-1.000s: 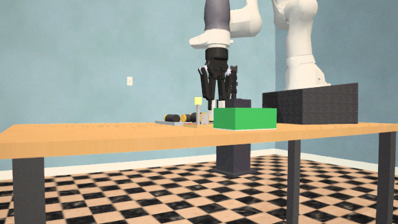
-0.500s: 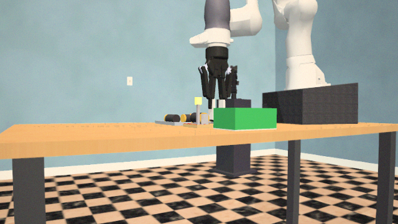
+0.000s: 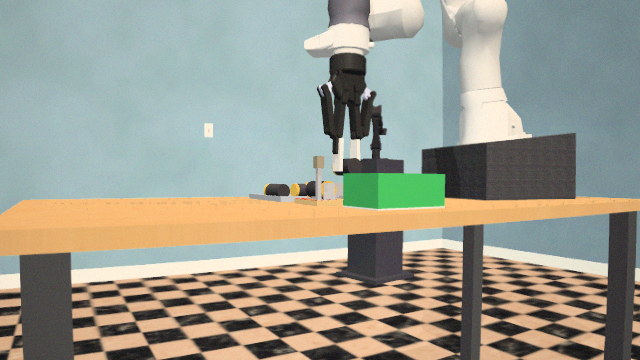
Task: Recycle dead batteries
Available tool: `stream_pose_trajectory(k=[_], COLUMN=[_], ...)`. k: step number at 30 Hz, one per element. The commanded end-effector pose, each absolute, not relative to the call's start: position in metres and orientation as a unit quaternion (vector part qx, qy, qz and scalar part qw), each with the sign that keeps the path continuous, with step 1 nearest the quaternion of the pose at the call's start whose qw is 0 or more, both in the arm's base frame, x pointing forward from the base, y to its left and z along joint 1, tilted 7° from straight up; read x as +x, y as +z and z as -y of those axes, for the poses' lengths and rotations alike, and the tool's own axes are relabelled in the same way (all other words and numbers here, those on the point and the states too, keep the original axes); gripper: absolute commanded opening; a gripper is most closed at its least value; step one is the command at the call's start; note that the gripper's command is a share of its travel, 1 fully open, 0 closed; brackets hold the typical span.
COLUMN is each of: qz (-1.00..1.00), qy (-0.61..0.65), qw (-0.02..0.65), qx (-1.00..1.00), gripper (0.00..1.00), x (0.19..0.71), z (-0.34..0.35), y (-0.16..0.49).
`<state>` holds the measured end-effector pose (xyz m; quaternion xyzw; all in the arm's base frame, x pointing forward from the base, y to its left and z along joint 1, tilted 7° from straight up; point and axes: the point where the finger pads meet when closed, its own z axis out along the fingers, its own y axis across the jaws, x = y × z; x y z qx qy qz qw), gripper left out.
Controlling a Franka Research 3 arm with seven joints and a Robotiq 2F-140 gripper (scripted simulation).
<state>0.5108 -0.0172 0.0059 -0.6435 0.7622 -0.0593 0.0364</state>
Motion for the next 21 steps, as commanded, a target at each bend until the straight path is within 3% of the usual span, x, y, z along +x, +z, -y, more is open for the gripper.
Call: stream_pose_trajectory(k=[1, 21], qz=[-0.754, -0.754], qy=[-0.056, -0.056], qw=[0.03, 0.03], qx=[-0.653, -0.653], gripper=[0.16, 0.16], x=[0.506, 0.499], z=[0.018, 0.015], y=[0.005, 0.067])
